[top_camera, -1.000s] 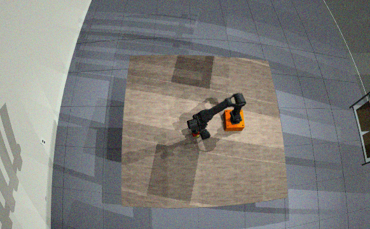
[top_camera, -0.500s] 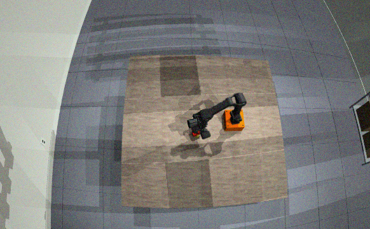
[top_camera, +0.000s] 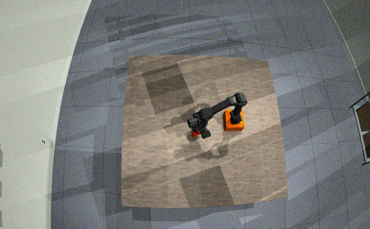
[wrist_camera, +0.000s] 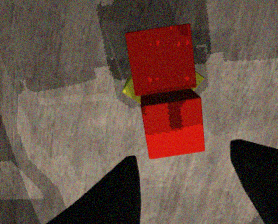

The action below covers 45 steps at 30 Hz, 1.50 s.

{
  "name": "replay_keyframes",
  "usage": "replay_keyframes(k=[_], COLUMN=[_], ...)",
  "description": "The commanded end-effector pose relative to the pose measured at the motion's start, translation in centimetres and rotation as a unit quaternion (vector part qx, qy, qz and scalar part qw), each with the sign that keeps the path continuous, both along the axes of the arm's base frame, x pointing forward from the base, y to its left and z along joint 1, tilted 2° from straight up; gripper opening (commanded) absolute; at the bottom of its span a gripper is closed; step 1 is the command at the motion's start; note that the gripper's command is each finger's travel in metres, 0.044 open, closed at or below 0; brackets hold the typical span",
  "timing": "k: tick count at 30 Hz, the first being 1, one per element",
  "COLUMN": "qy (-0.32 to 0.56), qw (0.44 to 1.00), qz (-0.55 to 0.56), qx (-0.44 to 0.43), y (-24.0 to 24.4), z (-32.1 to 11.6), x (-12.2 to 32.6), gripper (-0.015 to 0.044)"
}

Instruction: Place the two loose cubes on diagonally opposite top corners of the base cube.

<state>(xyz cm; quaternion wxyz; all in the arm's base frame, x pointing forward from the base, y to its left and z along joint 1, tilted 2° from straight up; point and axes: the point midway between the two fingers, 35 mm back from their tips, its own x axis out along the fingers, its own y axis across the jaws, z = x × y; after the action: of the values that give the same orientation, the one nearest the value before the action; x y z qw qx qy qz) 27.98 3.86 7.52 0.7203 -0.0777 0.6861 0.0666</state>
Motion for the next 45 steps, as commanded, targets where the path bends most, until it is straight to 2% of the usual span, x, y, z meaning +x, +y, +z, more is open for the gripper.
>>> replay_keyframes(k=[1,32,35,39,43,45], qy=[-0.008,-0.008,-0.004,-0.003,-0.003,-0.003], qw=[1.0,1.0,1.0,1.0,1.0,1.0], qz=[-0.001,-0.001,0.0,0.0,0.0,0.0], qx=[0.001,0.001,0.001,0.004,0.006,0.006], y=[0.1,0.1,0.9,6.3,11.8,12.7], z=[0.8,2.4,2.1,2.2,2.3,2.3], x=[0.2,0.1,0.1,0.0,-1.1,-1.4], gripper=[0.0205,0.0205,0.0284,0.0389,0.04,0.04])
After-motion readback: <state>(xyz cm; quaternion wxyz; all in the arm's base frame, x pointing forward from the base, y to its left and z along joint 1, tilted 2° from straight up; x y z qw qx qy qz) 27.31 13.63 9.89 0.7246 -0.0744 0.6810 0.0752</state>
